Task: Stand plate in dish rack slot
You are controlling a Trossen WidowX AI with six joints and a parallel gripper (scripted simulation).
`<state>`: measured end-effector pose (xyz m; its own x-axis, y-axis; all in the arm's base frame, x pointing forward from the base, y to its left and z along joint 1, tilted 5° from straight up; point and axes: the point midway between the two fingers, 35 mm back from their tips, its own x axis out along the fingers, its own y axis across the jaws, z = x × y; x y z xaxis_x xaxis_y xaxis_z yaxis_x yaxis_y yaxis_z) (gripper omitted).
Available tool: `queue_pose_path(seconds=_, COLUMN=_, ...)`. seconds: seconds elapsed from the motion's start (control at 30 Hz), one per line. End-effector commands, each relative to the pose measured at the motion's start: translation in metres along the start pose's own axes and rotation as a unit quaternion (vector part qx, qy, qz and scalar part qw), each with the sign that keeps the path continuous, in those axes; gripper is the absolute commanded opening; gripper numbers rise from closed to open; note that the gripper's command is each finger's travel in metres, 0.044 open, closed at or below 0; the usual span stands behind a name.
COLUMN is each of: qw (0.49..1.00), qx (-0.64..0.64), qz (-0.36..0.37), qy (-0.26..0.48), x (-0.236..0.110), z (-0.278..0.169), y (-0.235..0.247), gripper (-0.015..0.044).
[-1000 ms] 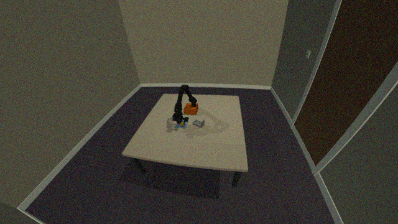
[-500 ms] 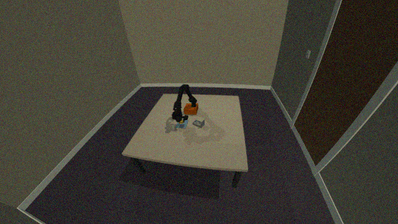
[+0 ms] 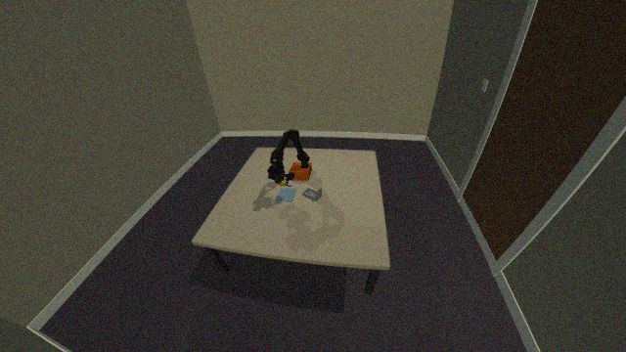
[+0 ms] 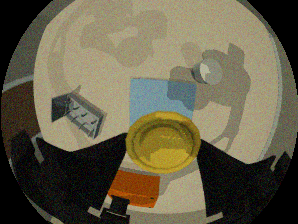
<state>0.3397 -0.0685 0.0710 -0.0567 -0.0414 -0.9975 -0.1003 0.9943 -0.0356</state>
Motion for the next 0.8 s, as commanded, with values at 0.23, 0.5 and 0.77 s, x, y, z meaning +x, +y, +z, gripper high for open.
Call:
queue_pose_path(seconds=0.23, qw=1.000, qx=0.004, qz=-0.003, qy=-0.008, x=-0.056, z=-0.002, y=0.001, gripper=0.0000)
queue_pose_path(seconds=0.5, qw=1.000, qx=0.004, qz=-0.003, qy=-0.008, x=-0.056, z=-0.003, y=0.001, gripper=0.0000)
queue_pose_path(seconds=0.77, qw=0.993, qx=0.116, qz=0.001, qy=-0.008, x=-0.059, z=-0.033, y=0.076, gripper=0.0000)
